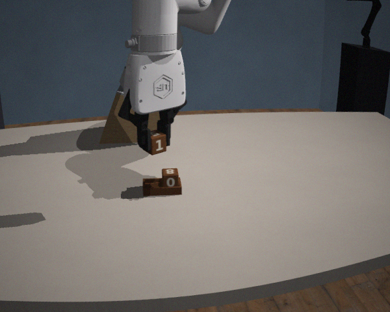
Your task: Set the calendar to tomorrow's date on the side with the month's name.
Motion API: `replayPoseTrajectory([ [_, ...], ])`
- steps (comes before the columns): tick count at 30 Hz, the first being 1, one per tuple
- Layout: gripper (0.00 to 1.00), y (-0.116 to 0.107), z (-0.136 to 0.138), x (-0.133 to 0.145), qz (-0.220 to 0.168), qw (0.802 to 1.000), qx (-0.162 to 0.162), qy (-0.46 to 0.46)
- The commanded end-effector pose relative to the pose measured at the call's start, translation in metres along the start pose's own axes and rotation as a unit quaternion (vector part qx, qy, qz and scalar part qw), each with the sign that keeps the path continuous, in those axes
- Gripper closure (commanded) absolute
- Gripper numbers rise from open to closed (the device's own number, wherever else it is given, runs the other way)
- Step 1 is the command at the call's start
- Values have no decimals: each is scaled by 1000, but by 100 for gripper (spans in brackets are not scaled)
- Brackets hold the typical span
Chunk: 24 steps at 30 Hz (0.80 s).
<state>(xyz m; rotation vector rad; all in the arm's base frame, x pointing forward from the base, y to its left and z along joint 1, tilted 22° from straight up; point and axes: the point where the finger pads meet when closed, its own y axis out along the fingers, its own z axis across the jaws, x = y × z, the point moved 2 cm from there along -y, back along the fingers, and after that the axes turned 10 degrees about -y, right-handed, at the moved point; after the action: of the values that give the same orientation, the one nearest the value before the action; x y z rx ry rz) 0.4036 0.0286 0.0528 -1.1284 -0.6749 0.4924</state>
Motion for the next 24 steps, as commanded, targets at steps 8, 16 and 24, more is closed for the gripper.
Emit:
replayPoseTrajectory([
  [8,71,-1,14,-18,-9,981,-3,-193],
  [16,71,0,24,-32,-8,946,-4,-323],
  [24,71,1,32,-42,-7,910,-5,-414],
])
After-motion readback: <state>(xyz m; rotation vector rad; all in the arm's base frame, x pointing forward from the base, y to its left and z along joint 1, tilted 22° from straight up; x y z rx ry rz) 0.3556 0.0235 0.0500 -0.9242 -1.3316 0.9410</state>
